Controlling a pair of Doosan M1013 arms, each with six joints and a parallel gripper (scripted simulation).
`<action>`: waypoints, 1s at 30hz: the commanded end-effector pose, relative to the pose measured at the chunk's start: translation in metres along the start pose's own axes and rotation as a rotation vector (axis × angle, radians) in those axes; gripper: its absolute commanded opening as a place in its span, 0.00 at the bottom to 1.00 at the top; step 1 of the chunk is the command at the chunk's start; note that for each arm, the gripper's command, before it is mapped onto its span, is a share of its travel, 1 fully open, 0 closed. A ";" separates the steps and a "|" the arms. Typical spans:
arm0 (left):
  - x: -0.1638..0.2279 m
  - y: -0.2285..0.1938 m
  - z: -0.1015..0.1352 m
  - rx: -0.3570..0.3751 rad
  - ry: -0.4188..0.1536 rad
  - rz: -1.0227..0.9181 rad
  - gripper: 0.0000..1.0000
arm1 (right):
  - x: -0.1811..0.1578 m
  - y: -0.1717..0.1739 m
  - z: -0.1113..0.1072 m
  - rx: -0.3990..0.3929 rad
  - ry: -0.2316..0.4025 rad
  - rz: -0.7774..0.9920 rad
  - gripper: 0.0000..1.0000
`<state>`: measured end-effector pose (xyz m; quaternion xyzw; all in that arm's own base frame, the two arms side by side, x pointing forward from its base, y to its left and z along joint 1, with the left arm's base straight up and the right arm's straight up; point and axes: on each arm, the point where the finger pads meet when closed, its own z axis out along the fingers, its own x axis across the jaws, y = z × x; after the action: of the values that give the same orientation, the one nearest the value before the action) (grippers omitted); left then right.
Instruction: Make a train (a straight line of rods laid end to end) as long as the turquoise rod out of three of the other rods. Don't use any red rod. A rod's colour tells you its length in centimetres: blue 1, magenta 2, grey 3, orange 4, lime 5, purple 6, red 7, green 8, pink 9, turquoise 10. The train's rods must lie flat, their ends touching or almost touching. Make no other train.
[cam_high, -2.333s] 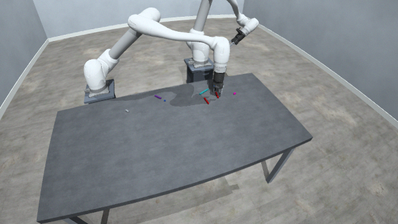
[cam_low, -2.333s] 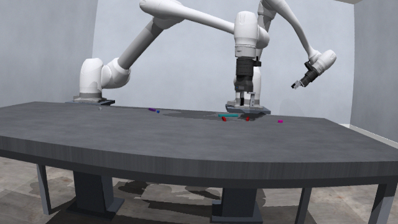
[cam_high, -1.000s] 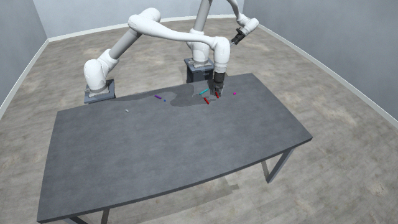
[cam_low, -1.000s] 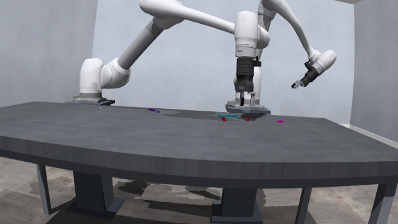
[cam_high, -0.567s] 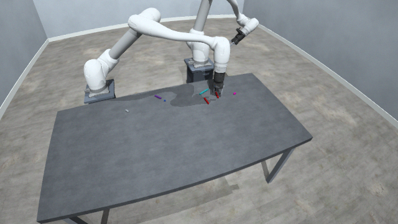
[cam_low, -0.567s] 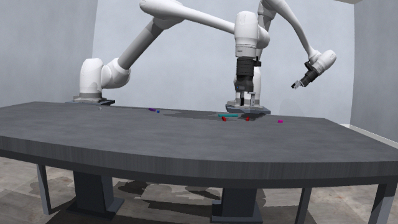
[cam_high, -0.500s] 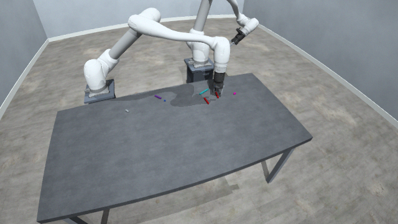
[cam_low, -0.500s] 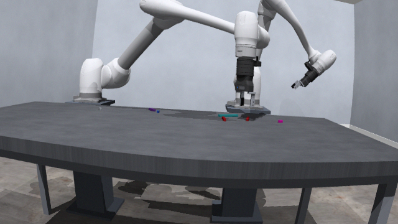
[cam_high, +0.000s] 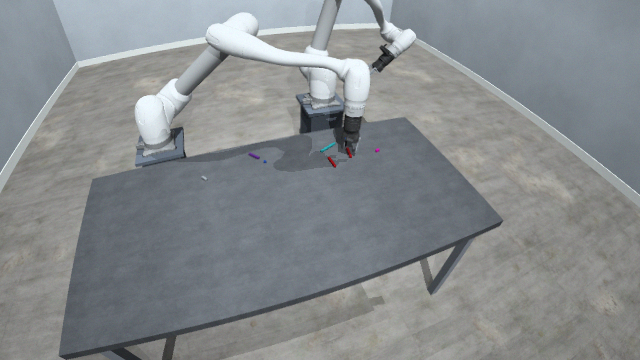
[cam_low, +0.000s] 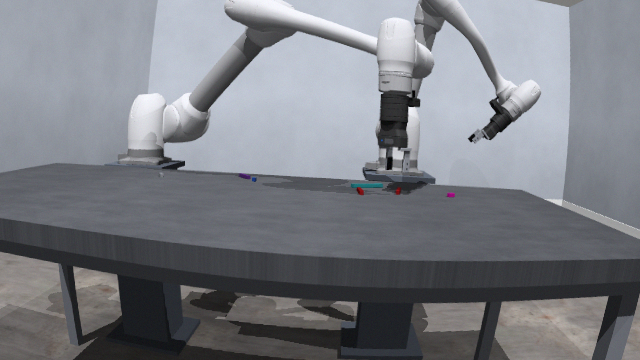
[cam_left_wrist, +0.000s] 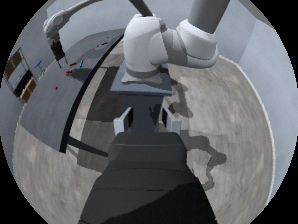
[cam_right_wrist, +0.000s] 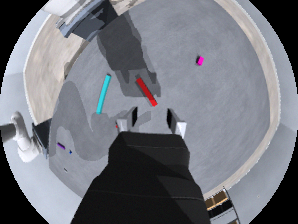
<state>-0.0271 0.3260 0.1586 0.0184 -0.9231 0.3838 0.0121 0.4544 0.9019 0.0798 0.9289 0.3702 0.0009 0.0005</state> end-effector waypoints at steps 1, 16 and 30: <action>0.003 -0.002 0.002 -0.003 -0.001 -0.002 1.00 | 0.001 0.002 -0.002 0.005 -0.001 -0.002 1.00; 0.003 -0.002 0.002 -0.003 -0.001 -0.002 1.00 | 0.000 0.005 -0.003 0.005 0.000 0.022 1.00; 0.003 -0.002 0.002 -0.003 -0.001 -0.002 1.00 | -0.026 0.070 -0.014 0.004 0.003 0.471 1.00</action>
<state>-0.0271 0.3260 0.1586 0.0184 -0.9231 0.3838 0.0121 0.4746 0.8511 0.0876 0.9788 0.2046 -0.0022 0.0020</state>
